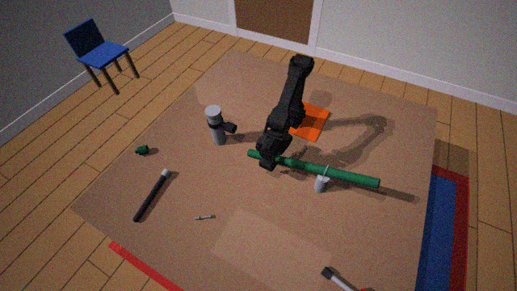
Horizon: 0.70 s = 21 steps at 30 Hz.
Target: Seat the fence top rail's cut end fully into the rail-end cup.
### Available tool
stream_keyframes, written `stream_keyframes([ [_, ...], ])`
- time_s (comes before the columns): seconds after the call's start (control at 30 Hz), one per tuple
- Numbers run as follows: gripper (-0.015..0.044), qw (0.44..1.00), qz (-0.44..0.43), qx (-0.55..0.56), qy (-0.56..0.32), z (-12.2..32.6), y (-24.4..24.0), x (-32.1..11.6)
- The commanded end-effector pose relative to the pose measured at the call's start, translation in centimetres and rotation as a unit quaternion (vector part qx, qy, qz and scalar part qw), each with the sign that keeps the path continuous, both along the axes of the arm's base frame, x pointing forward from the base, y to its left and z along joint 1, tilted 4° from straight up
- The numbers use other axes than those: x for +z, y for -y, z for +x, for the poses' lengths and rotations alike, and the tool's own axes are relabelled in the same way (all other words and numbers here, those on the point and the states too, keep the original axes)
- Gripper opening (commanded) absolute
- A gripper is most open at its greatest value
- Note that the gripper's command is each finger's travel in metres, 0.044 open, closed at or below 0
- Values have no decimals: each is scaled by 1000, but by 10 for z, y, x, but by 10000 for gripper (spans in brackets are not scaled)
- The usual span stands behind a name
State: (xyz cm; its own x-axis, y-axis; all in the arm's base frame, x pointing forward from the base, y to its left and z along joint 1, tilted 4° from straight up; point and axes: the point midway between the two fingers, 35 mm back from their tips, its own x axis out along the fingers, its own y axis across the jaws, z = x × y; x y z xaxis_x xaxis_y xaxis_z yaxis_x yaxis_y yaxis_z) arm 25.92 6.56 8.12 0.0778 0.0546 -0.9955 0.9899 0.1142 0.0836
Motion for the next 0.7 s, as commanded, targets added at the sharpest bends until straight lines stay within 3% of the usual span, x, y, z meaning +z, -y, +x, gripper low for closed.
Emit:
stream_keyframes([
  [0.0, 335, 1000, -2, -2, 0, 0, 1, -2],
  [0.2, 177, 1000, -2, -2, 0, 0, 1, -2],
  [0.5, 118, 1000, -2, -2, 0, 0, 1, -2],
  [0.67, 0, 1000, -2, -2, 0, 1, 1, 3],
])
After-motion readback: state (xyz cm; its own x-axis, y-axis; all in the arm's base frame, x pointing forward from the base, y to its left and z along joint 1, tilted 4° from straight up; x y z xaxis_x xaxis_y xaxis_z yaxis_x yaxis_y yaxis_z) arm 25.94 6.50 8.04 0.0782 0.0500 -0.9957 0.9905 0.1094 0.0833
